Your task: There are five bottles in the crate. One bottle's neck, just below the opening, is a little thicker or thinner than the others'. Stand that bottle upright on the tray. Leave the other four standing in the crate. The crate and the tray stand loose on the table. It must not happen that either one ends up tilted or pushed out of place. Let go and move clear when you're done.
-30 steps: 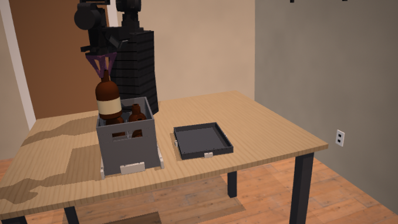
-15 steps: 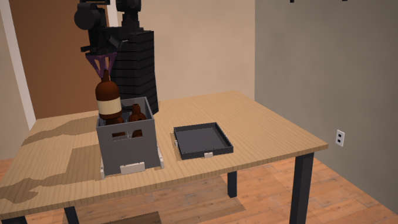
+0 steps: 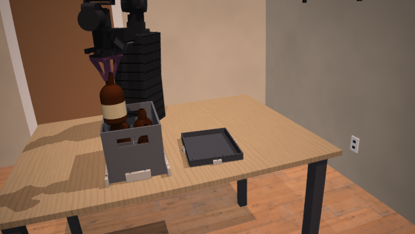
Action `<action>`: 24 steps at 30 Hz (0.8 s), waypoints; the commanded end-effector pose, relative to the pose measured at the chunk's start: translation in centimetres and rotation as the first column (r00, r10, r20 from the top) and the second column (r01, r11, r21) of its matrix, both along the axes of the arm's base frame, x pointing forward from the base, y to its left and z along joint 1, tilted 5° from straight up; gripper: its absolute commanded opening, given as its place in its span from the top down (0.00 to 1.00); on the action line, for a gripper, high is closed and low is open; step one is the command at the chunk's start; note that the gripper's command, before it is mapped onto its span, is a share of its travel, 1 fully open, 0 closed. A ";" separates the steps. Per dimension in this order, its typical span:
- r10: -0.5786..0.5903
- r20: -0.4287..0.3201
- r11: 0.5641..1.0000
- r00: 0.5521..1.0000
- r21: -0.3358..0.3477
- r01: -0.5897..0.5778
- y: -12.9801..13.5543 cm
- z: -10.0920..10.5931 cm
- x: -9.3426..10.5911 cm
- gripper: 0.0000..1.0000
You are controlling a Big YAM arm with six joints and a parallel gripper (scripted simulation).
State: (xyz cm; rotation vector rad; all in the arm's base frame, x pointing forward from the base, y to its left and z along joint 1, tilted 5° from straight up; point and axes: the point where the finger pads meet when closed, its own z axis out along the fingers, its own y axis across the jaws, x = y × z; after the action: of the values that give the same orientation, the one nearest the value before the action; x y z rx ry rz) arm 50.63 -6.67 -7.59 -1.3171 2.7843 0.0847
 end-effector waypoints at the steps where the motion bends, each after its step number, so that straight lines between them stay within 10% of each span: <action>1: -0.012 0.040 1.000 0.999 -0.004 0.013 0.2 2.1 0.7 1.00; 24: -0.004 0.051 1.000 0.999 -0.005 0.005 2.3 2.1 0.4 1.00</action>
State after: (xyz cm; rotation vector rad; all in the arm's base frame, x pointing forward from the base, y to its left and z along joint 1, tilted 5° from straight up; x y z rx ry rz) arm 49.69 -5.26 -7.59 -1.3155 2.7910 0.0917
